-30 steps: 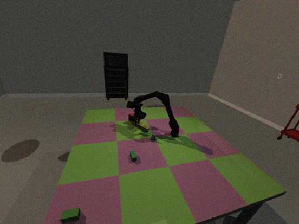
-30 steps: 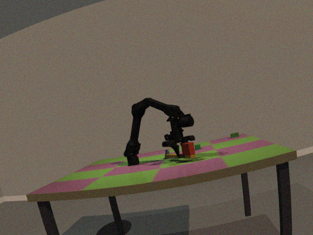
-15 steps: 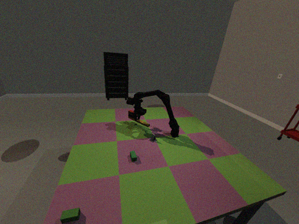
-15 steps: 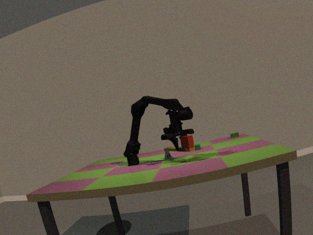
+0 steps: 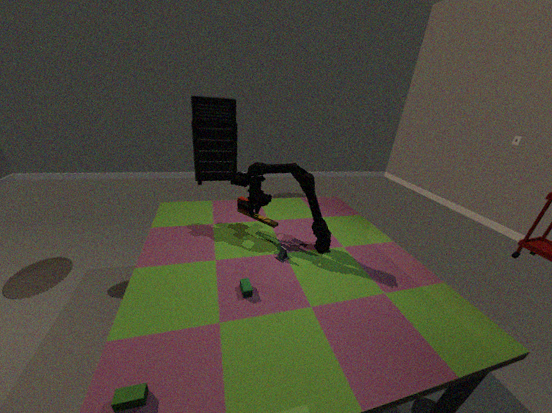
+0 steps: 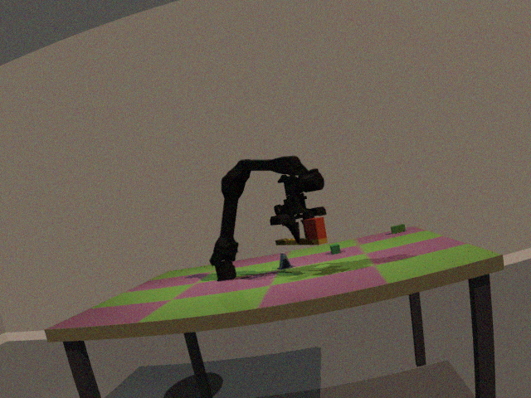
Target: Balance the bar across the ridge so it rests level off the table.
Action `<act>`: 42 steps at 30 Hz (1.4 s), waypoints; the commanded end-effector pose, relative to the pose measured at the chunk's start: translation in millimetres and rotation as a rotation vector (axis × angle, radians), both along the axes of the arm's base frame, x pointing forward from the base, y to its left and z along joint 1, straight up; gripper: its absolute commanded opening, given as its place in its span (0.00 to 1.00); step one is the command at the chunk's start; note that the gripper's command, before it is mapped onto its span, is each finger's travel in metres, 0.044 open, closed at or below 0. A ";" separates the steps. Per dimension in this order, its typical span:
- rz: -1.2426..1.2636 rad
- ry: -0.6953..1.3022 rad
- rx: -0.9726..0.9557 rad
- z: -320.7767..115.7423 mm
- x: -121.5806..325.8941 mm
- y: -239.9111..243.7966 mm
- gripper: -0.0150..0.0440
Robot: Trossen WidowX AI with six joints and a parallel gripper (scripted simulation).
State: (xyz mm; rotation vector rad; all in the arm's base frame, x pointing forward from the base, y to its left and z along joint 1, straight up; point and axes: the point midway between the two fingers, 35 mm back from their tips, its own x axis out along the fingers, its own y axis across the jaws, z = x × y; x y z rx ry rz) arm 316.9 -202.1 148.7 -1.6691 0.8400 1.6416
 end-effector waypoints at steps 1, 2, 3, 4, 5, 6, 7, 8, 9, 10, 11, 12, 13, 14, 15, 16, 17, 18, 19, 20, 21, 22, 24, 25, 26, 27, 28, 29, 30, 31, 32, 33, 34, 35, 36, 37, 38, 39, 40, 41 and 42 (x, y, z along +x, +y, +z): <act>-0.003 -0.010 -0.011 9.1 -0.3 -0.1 0.25; -0.023 -0.011 -0.010 9.3 -0.1 1.3 0.25; -0.056 -0.011 -0.010 9.6 0.2 3.6 0.25; -0.096 -0.011 -0.009 10.0 0.5 6.5 0.25; -0.135 -0.012 -0.008 10.3 0.7 9.3 0.25; -0.175 -0.012 -0.007 10.7 1.0 12.2 0.25; -0.215 -0.013 -0.006 11.0 1.2 15.0 0.25; -0.255 -0.013 -0.005 11.4 1.5 17.8 0.25; -0.294 -0.013 -0.004 11.7 1.7 20.7 0.25; -0.334 -0.014 -0.003 12.0 1.8 23.5 0.25; -0.374 -0.014 -0.002 12.3 2.0 26.3 0.25; -0.414 -0.014 -0.001 12.6 2.2 29.1 0.25; -0.453 -0.015 0.000 12.8 2.3 31.9 0.25; -0.493 -0.015 0.001 13.1 2.4 34.7 0.25; -0.533 -0.015 0.002 13.4 2.5 37.5 0.25; -0.572 -0.015 0.003 13.6 2.6 40.2 0.25; -0.612 -0.016 0.005 13.8 2.7 43.0 0.25; -0.652 -0.016 0.006 14.1 2.7 45.7 0.25; -0.692 -0.016 0.007 14.3 2.8 48.5 0.25; -0.731 -0.016 0.008 14.5 2.8 51.2 0.25; -0.771 -0.017 0.009 14.7 2.8 53.9 0.25; -0.811 -0.017 0.010 14.9 2.8 56.6 0.25; -0.890 -0.017 0.012 15.2 2.7 61.9 0.25; -0.930 -0.017 0.013 15.4 2.6 64.6 0.25; -0.970 -0.018 0.014 15.5 2.6 67.2 0.25; -1.010 -0.018 0.015 15.7 2.5 69.8 0.25; -1.049 -0.018 0.016 15.8 2.4 72.4 0.25; -1.089 -0.018 0.017 15.9 2.3 75.0 0.25; -1.129 -0.018 0.018 16.0 2.1 77.5 0.25; -1.169 -0.018 0.019 16.1 2.0 80.0 0.25; -1.208 -0.018 0.020 16.2 1.8 82.5 0.25; -1.248 -0.018 0.021 16.3 1.7 85.0 0.25; -1.288 -0.018 0.022 16.4 1.5 87.5 0.25; -1.328 -0.018 0.023 16.5 1.3 90.0 0.25; -1.367 -0.018 0.024 16.5 1.0 92.4 0.25; -1.407 -0.018 0.025 16.6 0.8 94.8 0.25; -1.447 -0.018 0.026 16.6 0.6 97.2 0.25; -1.487 -0.018 0.027 16.7 0.3 99.5 0.25; -1.526 -0.018 0.028 16.7 0.0 101.9 0.25; -1.566 -0.018 0.028 16.8 -0.3 104.2 0.25; -1.606 -0.018 0.029 16.8 -0.6 106.5 0.25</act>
